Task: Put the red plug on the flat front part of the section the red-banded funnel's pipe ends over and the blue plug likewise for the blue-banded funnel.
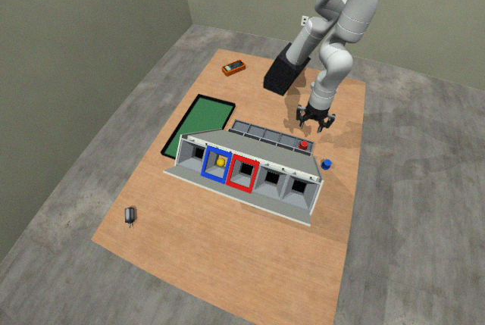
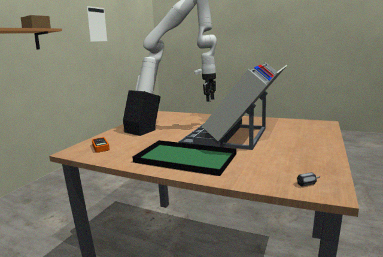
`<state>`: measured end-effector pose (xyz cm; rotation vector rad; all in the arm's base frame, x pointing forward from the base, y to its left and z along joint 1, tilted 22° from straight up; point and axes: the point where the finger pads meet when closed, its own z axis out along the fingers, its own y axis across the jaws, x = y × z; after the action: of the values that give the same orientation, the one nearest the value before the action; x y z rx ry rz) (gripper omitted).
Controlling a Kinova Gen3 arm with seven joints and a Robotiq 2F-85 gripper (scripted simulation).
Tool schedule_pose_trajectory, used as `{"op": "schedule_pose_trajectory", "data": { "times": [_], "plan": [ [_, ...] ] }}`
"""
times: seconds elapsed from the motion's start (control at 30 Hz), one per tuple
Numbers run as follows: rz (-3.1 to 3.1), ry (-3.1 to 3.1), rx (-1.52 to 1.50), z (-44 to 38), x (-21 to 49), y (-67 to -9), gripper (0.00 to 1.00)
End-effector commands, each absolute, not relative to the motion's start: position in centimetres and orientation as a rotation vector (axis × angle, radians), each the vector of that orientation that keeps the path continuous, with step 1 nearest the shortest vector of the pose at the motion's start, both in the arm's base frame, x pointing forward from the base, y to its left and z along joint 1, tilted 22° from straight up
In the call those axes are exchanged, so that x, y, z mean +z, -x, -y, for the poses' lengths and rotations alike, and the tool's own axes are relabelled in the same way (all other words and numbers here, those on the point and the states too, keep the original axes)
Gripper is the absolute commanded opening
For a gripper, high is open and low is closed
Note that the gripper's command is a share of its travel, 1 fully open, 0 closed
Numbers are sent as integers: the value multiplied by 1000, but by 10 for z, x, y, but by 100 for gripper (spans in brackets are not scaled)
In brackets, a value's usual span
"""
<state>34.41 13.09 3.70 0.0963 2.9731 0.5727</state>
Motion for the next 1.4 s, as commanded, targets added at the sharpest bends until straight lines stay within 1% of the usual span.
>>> {"op": "schedule_pose_trajectory", "data": {
  "times": [0.0,0.6,0.63,0.73,0.87,1.37],
  "plan": [
    [-2972,-98,572,-130,37,-344,70],
    [-2972,-97,572,-131,37,-344,70],
    [-2972,-97,572,-189,53,-379,70],
    [-2972,-97,572,-197,55,-383,70],
    [-2972,-97,572,-233,65,-405,70],
    [-2997,-93,561,-236,65,-408,70]
  ]
}}
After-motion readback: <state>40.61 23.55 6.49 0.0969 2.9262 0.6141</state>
